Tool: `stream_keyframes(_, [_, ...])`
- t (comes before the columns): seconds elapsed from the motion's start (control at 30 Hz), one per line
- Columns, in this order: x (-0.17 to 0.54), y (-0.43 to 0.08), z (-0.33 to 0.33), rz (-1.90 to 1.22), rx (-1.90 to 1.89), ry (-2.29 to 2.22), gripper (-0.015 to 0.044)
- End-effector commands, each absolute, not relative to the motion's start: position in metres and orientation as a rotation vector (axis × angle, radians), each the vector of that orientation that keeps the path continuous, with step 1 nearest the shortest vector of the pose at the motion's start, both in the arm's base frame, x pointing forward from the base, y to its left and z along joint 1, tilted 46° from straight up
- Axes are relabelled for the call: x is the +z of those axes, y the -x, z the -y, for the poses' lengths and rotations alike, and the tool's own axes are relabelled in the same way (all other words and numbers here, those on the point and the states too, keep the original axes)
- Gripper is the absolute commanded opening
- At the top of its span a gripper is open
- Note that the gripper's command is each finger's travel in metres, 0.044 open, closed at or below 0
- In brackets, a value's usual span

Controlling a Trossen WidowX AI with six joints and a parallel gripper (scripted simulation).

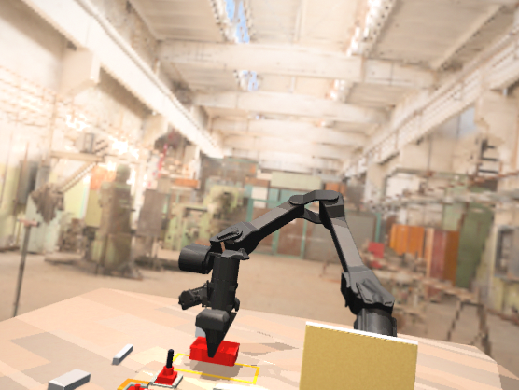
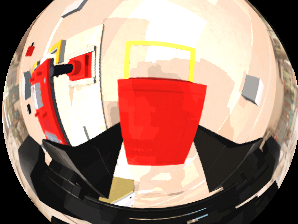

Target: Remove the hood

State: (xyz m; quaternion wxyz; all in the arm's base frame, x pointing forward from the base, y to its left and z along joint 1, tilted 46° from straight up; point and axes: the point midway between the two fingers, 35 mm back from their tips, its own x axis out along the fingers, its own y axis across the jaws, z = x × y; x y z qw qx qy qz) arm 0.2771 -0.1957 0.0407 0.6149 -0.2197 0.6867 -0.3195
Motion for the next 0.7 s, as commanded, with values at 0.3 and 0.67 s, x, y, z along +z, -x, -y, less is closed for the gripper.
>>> stream_keyframes(0.3, [0.0358,-0.2739,0.1986,-1.591,-0.732,0.515,0.0])
stream_keyframes(0.67, [0.032,-0.2731,0.2025,-1.591,-0.732,0.515,0.0])
